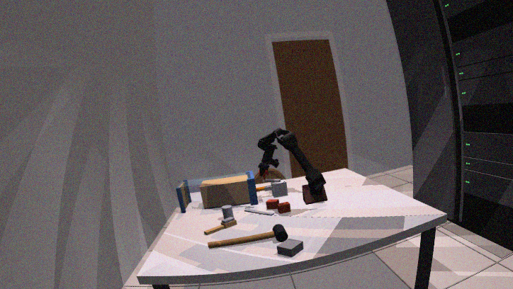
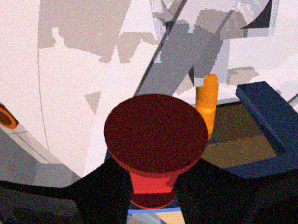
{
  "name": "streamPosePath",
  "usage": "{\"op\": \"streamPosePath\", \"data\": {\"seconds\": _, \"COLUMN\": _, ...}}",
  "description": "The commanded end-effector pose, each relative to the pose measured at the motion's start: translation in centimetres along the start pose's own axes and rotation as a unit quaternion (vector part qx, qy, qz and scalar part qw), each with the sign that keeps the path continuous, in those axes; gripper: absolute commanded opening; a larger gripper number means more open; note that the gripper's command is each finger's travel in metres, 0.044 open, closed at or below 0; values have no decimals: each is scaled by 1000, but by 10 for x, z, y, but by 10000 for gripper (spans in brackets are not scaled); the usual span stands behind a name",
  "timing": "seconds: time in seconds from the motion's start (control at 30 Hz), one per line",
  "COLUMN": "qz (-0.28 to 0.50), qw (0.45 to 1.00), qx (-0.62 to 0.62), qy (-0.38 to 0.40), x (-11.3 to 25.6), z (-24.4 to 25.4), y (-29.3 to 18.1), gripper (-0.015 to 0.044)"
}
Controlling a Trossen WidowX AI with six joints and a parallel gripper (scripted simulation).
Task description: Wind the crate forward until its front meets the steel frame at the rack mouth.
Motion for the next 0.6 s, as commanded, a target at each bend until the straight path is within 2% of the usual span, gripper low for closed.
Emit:
{"op": "streamPosePath", "data": {"seconds": 0.0, "qz": 1, "qw": 1000, "qx": -4, "qy": -29, "x": -5, "z": -22, "y": -10, "gripper": 0}}
{"op": "streamPosePath", "data": {"seconds": 0.57, "qz": 1, "qw": 1000, "qx": -4, "qy": -30, "x": -4, "z": -45, "y": -15, "gripper": 0}}
Point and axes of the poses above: the point midway between the two fingers, 35 mm back from their tips, its own x axis back along the fingers, its own z axis across the jaws, y = z × x, the point moved 7 cm from there along x, back along the fingers, and after that the axes turned 13 degrees about x, right-handed, at the moved point
